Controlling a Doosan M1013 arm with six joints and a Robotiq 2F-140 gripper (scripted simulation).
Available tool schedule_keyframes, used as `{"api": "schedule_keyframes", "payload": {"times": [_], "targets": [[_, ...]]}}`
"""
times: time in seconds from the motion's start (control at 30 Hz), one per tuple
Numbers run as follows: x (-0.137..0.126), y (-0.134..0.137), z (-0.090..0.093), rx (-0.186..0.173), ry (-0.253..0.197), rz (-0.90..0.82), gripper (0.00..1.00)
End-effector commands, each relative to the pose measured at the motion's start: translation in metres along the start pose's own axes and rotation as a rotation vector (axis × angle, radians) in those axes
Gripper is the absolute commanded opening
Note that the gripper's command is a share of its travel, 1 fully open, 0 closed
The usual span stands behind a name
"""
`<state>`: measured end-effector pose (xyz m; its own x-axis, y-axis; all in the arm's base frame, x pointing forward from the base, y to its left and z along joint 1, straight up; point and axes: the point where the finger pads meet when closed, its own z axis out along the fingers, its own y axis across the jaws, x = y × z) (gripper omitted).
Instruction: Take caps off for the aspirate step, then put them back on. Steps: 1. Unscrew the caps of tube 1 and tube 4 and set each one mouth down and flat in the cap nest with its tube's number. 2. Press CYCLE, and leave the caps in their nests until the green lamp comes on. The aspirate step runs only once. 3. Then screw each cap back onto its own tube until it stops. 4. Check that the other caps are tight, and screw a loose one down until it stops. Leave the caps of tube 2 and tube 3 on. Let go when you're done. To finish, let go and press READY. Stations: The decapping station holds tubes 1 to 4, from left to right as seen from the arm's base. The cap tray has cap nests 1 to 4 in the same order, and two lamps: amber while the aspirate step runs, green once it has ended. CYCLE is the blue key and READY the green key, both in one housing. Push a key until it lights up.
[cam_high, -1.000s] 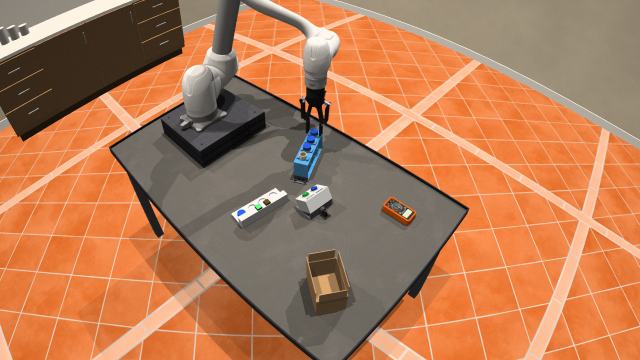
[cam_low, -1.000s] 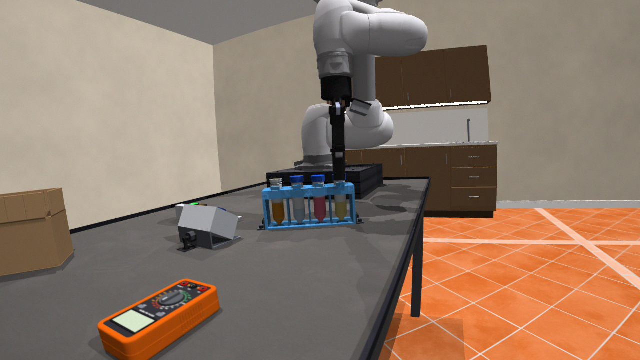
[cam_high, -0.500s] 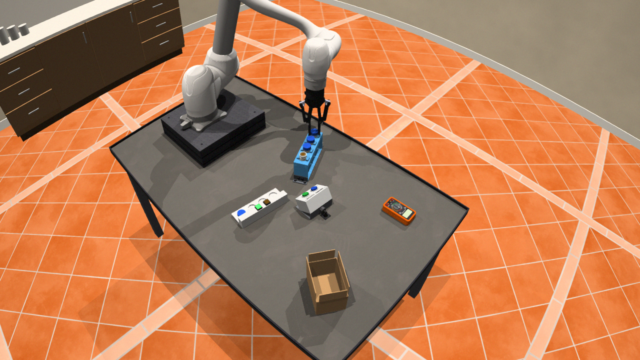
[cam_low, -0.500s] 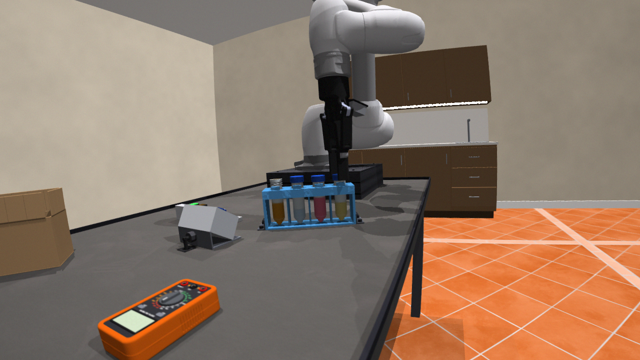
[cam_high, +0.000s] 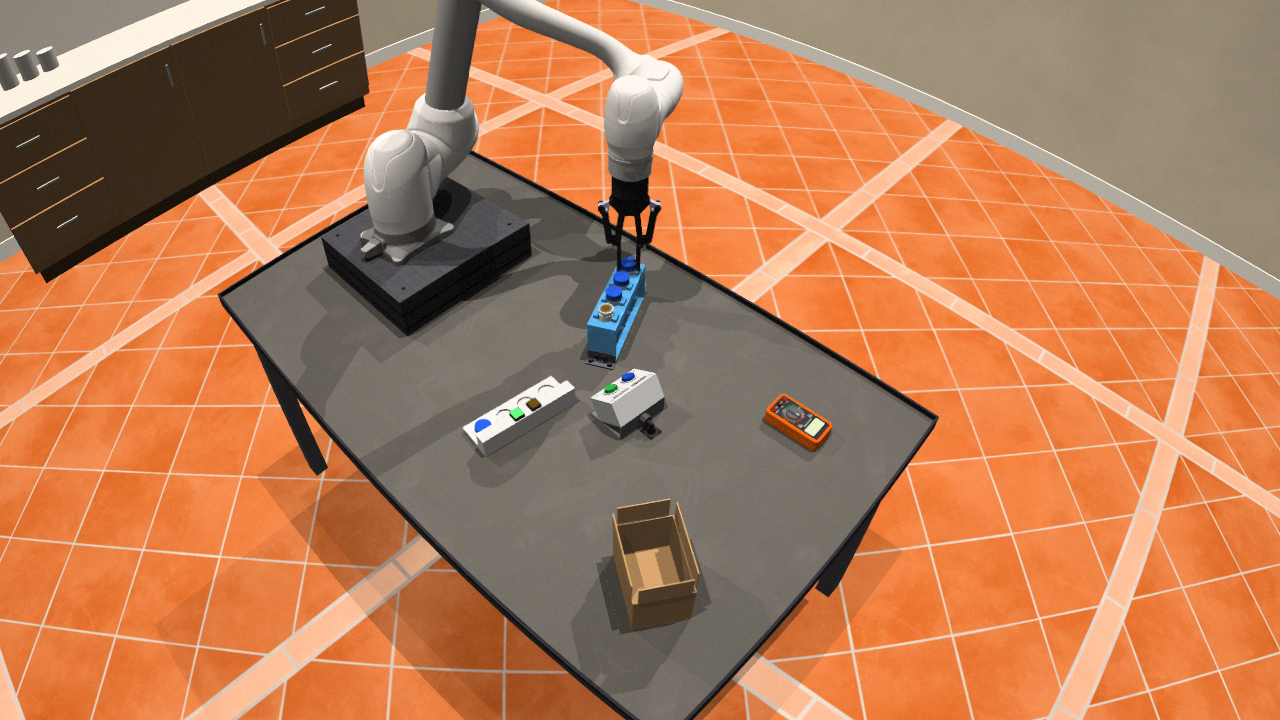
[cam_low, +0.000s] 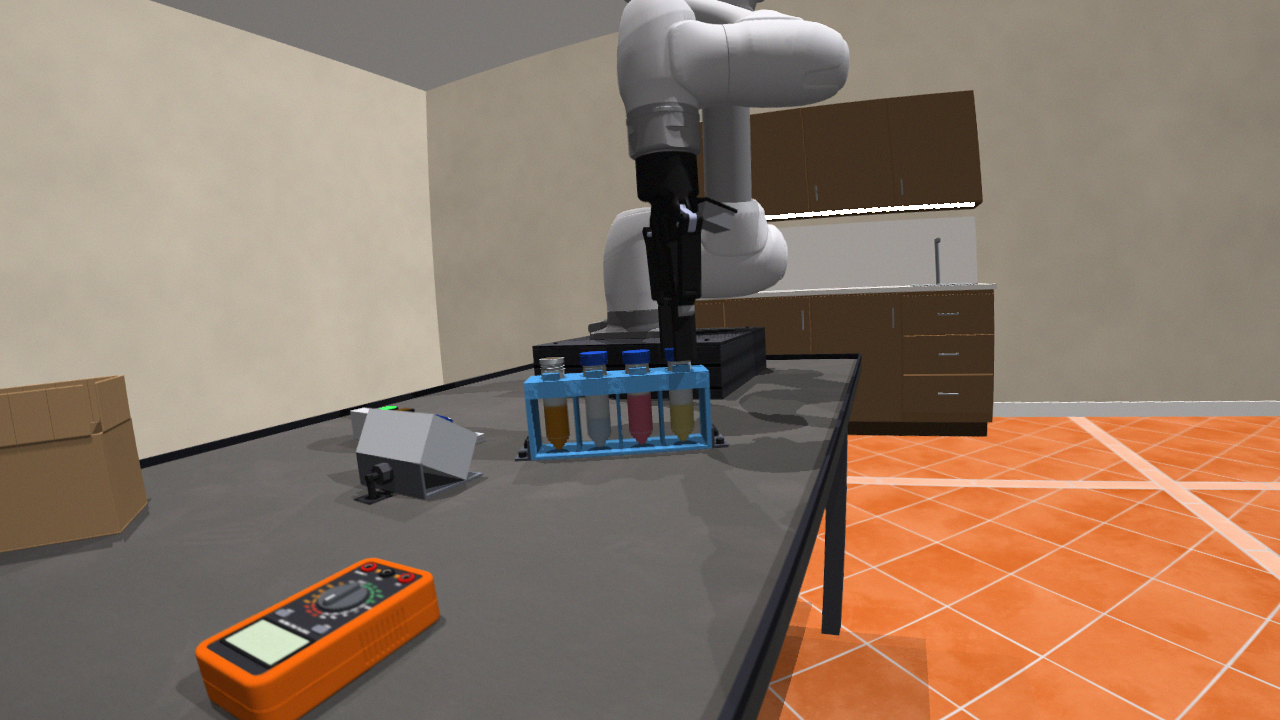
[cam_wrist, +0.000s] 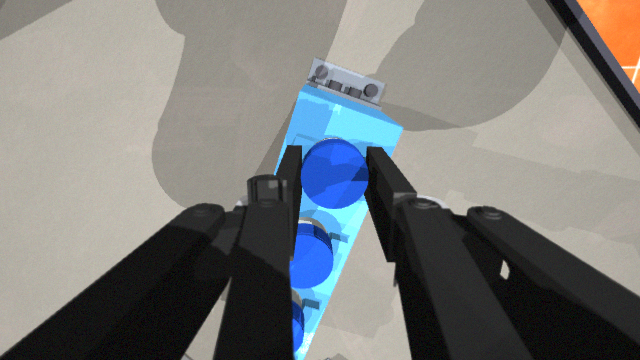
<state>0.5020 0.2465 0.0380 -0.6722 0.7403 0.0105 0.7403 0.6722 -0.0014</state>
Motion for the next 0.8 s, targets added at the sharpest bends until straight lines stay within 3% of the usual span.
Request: {"api": "schedule_keyframes", "payload": {"times": [0.0, 0.43, 0.6, 0.63, 0.77], "targets": [[-0.0001, 0.0005, -0.0006, 0.000, -0.003, 0.168, 0.30], [-0.0001, 0.0005, -0.0005, -0.001, -0.003, 0.717, 0.30], [-0.0001, 0.0005, -0.0004, -0.001, -0.003, 0.717, 0.30], [-0.0001, 0.0005, 0.0000, -0.001, -0.003, 0.717, 0.41], [-0.0001, 0.0005, 0.0000, -0.001, -0.003, 0.717, 0.41]]}}
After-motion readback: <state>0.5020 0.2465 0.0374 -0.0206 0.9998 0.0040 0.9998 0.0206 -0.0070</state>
